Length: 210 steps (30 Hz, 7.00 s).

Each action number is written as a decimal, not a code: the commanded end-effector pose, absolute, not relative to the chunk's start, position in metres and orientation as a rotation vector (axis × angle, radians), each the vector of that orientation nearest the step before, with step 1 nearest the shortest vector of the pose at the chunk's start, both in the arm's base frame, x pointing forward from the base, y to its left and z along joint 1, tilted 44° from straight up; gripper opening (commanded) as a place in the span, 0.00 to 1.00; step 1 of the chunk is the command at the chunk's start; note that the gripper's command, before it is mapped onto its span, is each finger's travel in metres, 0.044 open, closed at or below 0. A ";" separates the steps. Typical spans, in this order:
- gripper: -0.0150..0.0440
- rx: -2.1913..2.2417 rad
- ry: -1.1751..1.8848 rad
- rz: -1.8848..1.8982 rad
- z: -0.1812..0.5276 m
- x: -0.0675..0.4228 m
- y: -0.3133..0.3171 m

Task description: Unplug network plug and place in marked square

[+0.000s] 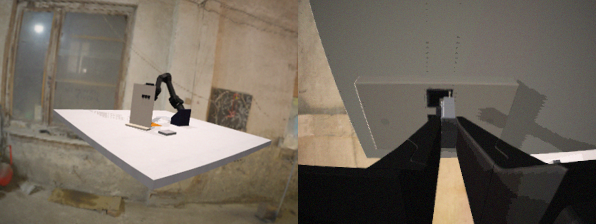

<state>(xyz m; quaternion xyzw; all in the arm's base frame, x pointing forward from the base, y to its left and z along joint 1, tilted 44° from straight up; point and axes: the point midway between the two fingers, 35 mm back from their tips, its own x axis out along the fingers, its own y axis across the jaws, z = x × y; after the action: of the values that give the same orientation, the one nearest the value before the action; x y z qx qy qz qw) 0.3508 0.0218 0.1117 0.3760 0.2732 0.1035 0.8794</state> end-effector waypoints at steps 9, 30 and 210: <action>0.25 0.779 0.569 0.222 0.114 0.344 0.021; 0.25 0.779 0.569 0.222 0.117 0.335 0.018; 0.25 0.875 0.144 -1.041 0.026 0.248 -0.069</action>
<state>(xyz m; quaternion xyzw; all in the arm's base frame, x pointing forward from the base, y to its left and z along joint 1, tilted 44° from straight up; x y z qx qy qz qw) 0.2499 -0.0672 0.0316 0.4087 0.0596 -0.4793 0.7744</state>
